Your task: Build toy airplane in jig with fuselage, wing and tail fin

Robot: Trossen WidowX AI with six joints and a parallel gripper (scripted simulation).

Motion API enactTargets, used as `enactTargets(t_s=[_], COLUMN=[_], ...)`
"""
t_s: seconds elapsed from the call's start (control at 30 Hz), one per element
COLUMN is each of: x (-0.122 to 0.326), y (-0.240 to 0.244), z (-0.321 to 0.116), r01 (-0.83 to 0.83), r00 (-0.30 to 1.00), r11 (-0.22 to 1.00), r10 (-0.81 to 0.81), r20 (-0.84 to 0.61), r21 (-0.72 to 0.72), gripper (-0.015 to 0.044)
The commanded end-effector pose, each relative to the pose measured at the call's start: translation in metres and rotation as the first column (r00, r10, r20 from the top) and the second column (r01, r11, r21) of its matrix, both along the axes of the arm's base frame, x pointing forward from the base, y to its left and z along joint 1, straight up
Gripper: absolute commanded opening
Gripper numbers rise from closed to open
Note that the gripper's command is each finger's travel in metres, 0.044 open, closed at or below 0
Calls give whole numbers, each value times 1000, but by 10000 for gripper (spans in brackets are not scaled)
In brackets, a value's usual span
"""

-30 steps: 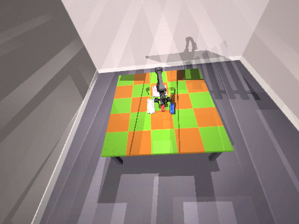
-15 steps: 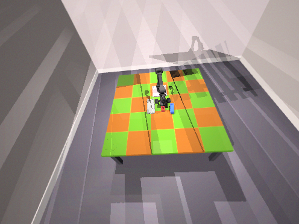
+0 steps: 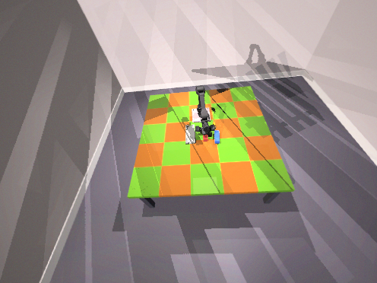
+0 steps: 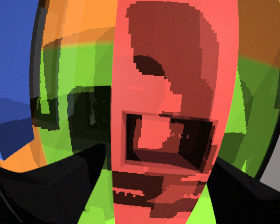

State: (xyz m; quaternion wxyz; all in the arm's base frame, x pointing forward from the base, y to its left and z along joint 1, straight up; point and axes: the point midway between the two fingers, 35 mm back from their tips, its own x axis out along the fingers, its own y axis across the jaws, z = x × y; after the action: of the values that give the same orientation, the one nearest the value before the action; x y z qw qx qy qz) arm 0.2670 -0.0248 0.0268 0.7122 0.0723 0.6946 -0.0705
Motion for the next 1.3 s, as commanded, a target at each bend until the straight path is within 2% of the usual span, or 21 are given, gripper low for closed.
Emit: enactTargets(t_s=[0.0,0.07,0.3,0.5,1.27], x=[0,0,0,2,6], y=[-1,-1,-1,-1,-1], z=[-1,-1,-1,10,81], r01=[6,6,6,6,6], r00=[1000,1000,1000,1000,1000], r11=[1000,1000,1000,1000,1000], r10=[-6,-6,-6,-6,-6], r20=[0,0,0,1,1], r21=[-5,-5,-5,-5,-5], gripper=[256,204,157,0,0])
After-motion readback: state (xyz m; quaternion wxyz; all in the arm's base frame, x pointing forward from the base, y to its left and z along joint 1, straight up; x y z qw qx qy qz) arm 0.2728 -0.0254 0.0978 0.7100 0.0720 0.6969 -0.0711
